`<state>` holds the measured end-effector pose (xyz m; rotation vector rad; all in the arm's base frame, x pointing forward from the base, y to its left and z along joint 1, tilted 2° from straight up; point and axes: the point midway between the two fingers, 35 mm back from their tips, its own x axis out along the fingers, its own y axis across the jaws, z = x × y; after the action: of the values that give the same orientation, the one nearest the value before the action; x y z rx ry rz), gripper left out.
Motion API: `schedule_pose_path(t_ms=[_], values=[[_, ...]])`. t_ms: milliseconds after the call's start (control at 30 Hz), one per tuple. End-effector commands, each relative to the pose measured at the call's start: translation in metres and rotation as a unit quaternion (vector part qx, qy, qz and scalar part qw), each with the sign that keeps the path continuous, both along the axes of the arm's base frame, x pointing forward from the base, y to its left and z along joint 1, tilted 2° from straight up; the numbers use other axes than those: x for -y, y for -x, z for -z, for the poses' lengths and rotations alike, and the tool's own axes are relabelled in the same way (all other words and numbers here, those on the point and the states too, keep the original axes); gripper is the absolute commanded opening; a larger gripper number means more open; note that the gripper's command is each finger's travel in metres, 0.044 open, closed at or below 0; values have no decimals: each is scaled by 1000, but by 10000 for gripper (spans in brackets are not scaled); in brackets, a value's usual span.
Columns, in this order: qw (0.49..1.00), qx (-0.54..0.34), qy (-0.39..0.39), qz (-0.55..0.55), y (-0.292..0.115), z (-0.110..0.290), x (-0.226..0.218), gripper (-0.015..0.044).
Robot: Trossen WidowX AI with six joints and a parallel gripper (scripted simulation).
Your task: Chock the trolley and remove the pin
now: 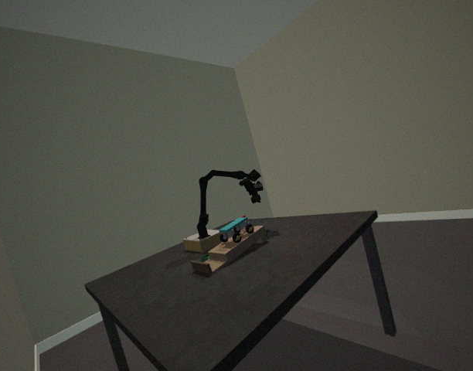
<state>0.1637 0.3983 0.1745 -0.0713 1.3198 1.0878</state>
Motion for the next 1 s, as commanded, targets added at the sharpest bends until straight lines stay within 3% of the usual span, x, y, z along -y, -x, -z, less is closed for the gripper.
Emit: schedule_pose_path(t_ms=[0,200,433,700,967], values=[[990,-53,51,123,-12,11,32,190],[942,-120,108,295,-23,25,78,190],[843,-181,157,482,-29,41,132,190],[686,-225,186,667,-26,58,192,190],[492,-242,186,815,-15,73,249,190]])
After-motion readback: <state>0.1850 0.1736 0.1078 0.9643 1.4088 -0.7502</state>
